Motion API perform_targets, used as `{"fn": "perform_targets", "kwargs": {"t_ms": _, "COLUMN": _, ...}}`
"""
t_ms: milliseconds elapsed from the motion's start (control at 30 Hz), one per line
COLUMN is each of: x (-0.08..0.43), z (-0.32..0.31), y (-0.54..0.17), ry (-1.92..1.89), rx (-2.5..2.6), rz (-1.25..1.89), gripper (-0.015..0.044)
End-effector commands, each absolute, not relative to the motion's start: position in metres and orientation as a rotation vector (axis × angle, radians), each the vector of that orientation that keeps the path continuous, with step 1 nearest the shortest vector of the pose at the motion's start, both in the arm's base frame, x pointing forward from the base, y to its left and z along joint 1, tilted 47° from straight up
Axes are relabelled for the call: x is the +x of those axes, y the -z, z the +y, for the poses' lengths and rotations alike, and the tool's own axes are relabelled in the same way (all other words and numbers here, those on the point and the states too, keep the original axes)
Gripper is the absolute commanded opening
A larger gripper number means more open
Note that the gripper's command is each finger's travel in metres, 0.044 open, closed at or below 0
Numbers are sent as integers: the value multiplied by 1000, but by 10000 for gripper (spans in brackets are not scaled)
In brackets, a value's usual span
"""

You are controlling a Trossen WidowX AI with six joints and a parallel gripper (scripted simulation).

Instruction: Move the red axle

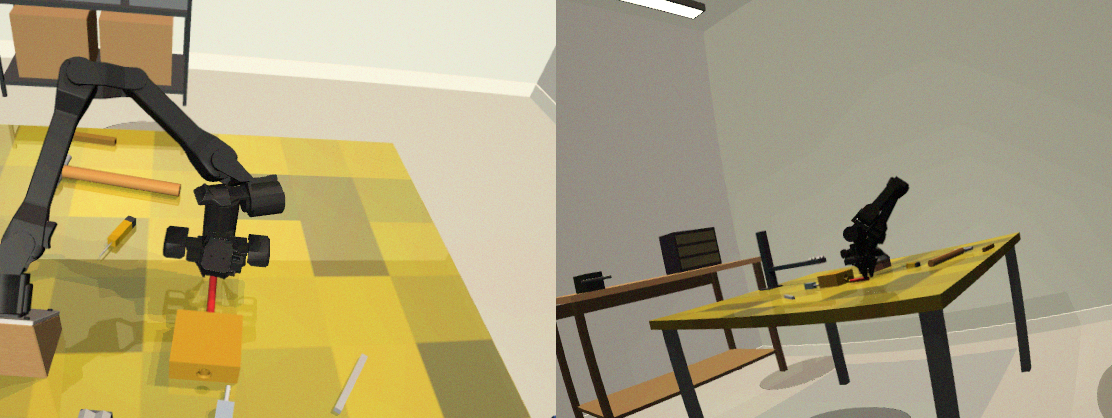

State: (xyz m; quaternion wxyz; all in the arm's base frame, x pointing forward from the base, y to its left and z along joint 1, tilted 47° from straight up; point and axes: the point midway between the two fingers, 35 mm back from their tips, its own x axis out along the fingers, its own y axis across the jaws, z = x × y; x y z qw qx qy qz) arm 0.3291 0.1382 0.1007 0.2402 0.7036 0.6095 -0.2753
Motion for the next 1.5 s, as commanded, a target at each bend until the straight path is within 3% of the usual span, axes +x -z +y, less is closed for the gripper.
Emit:
{"fn": "perform_targets", "kwargs": {"t_ms": 0, "x": 329, "z": 138, "y": -101, "ry": 752, "rx": 1925, "rz": 1668, "gripper": 263}}
{"fn": "perform_targets", "kwargs": {"t_ms": 233, "x": 328, "z": 129, "y": -109, "ry": 759, "rx": 1925, "rz": 1664, "gripper": 440}}
{"fn": "perform_targets", "kwargs": {"t_ms": 1000, "x": 324, "z": 100, "y": -137, "ry": 761, "rx": 1923, "rz": 1663, "gripper": 440}}
{"fn": "perform_targets", "kwargs": {"t_ms": 1233, "x": 318, "z": 62, "y": -107, "ry": 751, "rx": 1913, "rz": 1663, "gripper": 440}}
{"fn": "perform_targets", "kwargs": {"t_ms": 1467, "x": 318, "z": 62, "y": -104, "ry": 751, "rx": 1912, "rz": 1663, "gripper": 440}}
